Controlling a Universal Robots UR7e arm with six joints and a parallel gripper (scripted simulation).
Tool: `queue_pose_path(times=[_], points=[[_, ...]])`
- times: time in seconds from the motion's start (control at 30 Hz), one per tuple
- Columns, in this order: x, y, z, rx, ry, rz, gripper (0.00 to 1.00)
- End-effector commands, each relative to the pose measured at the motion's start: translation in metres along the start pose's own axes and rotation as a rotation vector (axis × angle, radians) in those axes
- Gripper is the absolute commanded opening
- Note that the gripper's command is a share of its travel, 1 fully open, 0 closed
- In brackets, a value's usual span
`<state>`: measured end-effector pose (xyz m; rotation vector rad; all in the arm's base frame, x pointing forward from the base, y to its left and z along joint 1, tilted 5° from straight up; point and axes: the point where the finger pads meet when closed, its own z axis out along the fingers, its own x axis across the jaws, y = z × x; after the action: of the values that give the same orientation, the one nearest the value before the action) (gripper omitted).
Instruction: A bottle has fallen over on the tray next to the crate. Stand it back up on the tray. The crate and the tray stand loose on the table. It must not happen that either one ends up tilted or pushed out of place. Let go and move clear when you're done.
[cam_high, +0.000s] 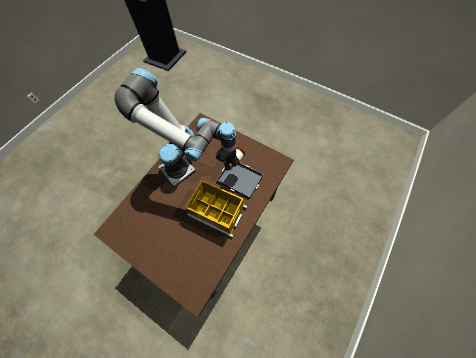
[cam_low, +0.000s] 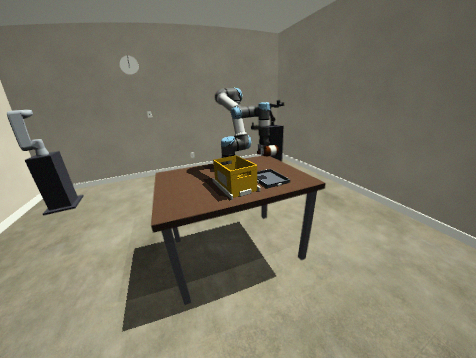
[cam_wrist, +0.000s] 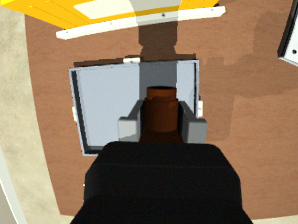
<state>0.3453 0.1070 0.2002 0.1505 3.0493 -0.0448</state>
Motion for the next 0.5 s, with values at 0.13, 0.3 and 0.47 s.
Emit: queue_pose_path(times=[0.13, 0.3, 0.47], points=[[0.0013, 0.0002, 0.0002, -0.001, 0.000, -0.139, 0.00], [0.0011, 0.0002, 0.0001, -0.001, -0.001, -0.168, 0.00], [0.0004, 0.0003, -0.0005, -0.001, -0.002, -0.171, 0.00]])
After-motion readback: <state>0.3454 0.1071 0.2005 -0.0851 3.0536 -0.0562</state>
